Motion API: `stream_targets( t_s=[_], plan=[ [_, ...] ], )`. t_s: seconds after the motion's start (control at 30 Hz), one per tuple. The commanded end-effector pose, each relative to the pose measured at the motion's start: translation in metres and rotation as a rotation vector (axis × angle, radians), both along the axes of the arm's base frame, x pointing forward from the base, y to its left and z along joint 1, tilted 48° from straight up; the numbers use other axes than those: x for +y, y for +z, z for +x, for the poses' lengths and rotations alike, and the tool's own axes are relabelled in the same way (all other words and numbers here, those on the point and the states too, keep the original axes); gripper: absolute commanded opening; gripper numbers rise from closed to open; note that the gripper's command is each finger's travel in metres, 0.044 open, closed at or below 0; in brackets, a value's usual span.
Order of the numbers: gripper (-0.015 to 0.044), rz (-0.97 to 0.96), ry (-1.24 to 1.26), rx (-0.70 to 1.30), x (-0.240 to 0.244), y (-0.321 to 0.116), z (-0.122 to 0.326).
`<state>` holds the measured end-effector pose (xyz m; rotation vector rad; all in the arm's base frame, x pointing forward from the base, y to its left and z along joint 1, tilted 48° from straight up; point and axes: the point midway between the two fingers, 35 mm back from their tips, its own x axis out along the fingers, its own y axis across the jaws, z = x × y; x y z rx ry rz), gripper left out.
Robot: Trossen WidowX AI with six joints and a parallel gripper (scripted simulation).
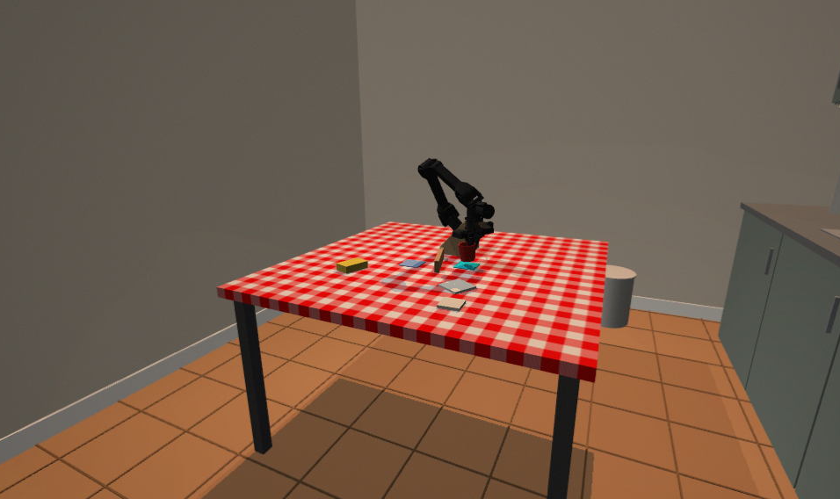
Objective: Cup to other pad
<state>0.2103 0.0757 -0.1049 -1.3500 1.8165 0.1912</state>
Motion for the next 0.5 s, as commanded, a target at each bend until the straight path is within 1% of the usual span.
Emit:
stream_targets(
  t_s=[0.0,0.23,0.47],
  plan=[
    [0.0000,-0.011,0.008,0.009,-0.0078,-0.0060,-0.0026],
    [0.0000,-0.011,0.008,0.009,-0.0155,-0.0126,-0.0042],
    [0.0000,-0.004,0.000,0.003,-0.0130,-0.0113,-0.0030]
  ],
)
